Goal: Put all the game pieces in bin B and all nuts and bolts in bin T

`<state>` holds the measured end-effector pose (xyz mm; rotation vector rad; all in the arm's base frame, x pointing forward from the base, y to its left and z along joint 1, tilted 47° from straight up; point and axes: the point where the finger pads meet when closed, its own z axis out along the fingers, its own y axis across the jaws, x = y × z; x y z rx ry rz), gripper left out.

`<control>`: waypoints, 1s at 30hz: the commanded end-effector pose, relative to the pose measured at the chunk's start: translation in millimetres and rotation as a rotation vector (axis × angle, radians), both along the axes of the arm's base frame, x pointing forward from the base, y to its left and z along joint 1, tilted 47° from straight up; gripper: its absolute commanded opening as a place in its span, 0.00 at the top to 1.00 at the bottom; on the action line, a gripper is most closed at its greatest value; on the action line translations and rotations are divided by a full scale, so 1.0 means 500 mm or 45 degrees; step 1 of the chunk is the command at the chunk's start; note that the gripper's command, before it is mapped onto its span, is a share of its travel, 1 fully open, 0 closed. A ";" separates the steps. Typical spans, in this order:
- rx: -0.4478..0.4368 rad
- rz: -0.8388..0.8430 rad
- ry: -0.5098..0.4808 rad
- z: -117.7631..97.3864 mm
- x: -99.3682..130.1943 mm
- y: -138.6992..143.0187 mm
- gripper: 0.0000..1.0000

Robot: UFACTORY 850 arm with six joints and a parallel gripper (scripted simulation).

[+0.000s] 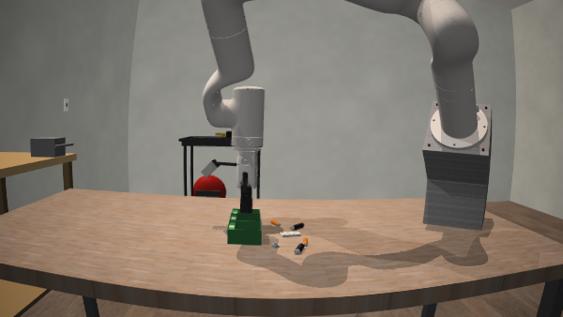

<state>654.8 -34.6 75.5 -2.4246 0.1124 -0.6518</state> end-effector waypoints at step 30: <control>0.000 -0.001 -0.002 -0.048 0.036 0.038 0.93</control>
